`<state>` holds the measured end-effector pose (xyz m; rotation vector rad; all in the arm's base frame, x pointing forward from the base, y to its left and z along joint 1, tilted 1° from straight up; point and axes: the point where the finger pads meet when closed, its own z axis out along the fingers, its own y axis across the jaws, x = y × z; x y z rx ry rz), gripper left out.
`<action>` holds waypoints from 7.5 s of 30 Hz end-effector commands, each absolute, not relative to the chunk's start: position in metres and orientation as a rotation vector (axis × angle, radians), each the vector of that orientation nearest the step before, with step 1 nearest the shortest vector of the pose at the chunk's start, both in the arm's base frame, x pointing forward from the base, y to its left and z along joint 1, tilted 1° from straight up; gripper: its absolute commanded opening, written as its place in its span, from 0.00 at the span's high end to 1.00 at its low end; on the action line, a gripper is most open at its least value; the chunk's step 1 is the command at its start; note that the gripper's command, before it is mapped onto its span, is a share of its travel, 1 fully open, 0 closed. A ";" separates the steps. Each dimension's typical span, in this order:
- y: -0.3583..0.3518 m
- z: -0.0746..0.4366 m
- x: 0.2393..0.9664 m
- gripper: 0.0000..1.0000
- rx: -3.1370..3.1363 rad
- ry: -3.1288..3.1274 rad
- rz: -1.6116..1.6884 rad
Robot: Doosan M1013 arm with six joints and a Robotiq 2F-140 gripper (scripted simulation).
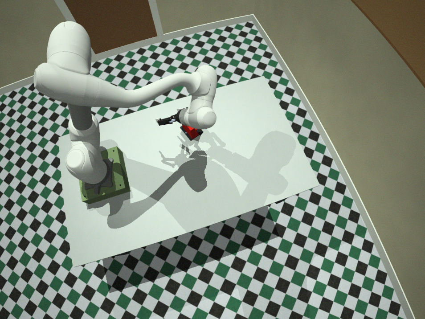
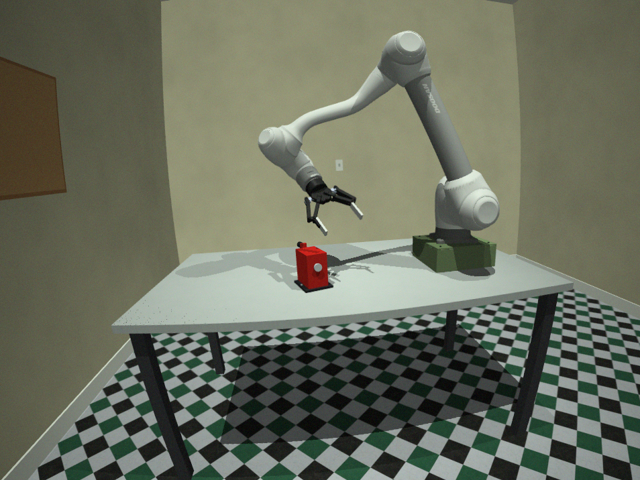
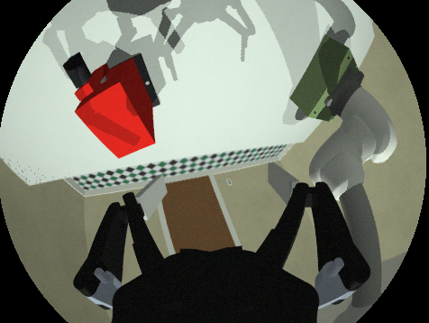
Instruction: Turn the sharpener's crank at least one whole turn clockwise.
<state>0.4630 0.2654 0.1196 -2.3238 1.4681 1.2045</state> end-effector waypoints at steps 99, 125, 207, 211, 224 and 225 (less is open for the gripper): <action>0.176 0.134 0.642 0.68 -2.730 1.557 -0.008; 0.176 0.134 0.642 0.68 -2.730 1.557 -0.008; 0.169 0.083 0.641 0.68 -2.746 1.573 -0.018; 0.169 0.083 0.641 0.68 -2.746 1.573 -0.018; 0.169 0.083 0.641 0.68 -2.746 1.573 -0.018; 0.169 0.083 0.641 0.68 -2.746 1.573 -0.018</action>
